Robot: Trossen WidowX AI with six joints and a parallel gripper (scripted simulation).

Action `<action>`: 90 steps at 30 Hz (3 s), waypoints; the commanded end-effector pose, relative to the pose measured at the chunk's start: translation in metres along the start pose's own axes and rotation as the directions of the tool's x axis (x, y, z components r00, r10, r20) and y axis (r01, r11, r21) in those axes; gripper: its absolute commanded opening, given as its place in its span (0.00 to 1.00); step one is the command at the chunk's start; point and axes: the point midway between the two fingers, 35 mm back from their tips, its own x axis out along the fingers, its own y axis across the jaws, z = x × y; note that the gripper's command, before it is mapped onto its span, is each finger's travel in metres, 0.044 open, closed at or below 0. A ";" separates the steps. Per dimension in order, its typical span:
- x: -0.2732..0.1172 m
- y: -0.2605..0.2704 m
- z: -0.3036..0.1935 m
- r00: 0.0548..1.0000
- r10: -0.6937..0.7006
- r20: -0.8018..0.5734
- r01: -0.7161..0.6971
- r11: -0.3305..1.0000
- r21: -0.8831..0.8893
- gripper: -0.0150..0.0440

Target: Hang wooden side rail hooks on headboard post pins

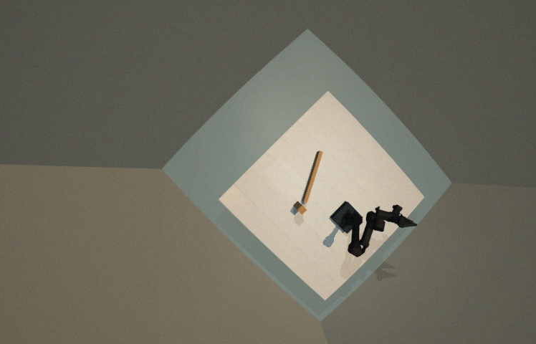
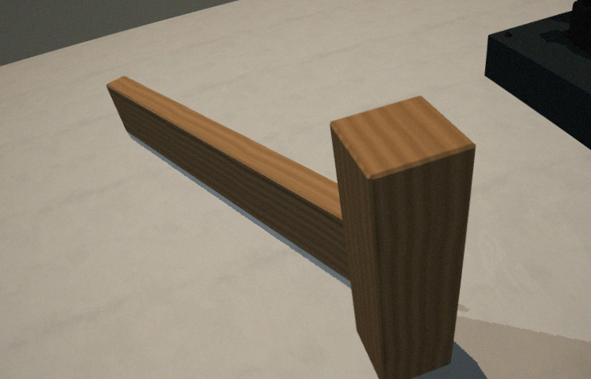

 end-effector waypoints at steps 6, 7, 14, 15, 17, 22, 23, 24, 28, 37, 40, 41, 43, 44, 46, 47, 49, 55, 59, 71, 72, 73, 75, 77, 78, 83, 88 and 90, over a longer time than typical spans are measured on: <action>-0.018 0.003 0.038 0.985 -0.011 0.172 -0.014 0.990 0.142 1.00; -0.023 0.004 0.046 0.977 -0.014 0.211 -0.023 0.985 0.173 1.00; -0.066 0.004 0.097 0.882 -0.049 0.468 -0.142 0.921 0.364 1.00; -0.074 0.004 0.104 0.863 -0.056 0.503 -0.166 0.908 0.386 1.00; -0.089 0.003 0.116 0.819 -0.069 0.569 -0.220 0.879 0.423 1.00; -0.133 0.000 0.142 0.687 -0.109 0.718 -0.374 0.795 0.478 1.00; -0.143 0.000 0.146 0.657 -0.117 0.745 -0.408 0.776 0.482 1.00; -0.152 -0.001 0.150 0.626 -0.126 0.770 -0.441 0.757 0.482 1.00; -0.193 -0.005 0.161 0.490 -0.163 0.857 -0.577 0.676 0.458 1.00; -0.289 -0.012 0.164 0.139 -0.247 0.959 -0.836 0.490 0.248 1.00; -0.321 -0.014 0.157 0.015 -0.272 0.962 -0.891 0.432 0.137 1.00; -0.331 -0.014 0.154 -0.026 -0.280 0.960 -0.905 0.413 0.096 1.00; -0.352 -0.015 0.147 -0.109 -0.295 0.949 -0.926 0.377 0.011 1.00; -0.363 -0.015 0.143 -0.150 -0.302 0.941 -0.932 0.360 -0.033 1.00; -0.383 -0.015 0.134 -0.232 -0.314 0.921 -0.937 0.327 -0.124 1.00; -0.393 -0.015 0.129 -0.272 -0.320 0.908 -0.935 0.311 -0.170 1.00; -0.412 -0.014 0.117 -0.350 -0.329 0.877 -0.923 0.280 -0.264 1.00; -0.463 -0.007 0.075 -0.569 -0.342 0.748 -0.821 0.199 -0.535 1.00; -0.492 0.000 0.042 -0.696 -0.336 0.635 -0.705 0.150 -0.693 1.00; -0.545 0.041 -0.070 -0.947 -0.239 0.215 -0.221 -0.003 -0.975 1.00; -0.547 0.046 -0.079 -0.958 -0.225 0.177 -0.178 -0.018 -0.984 1.00; -0.548 0.050 -0.087 -0.966 -0.213 0.147 -0.143 -0.030 -0.989 1.00; -0.549 0.053 -0.093 -0.971 -0.203 0.122 -0.116 -0.040 -0.992 1.00; -0.549 0.053 -0.093 -0.971 -0.203 0.122 -0.116 -0.040 -0.992 1.00; -0.549 0.053 -0.093 -0.971 -0.203 0.122 -0.116 -0.040 -0.992 1.00; -0.549 0.053 -0.093 -0.971 -0.203 0.122 -0.116 -0.040 -0.992 1.00; -0.549 0.053 -0.093 -0.971 -0.203 0.122 -0.116 -0.040 -0.992 1.00; -0.549 0.053 -0.093 -0.971 -0.203 0.122 -0.116 -0.040 -0.992 1.00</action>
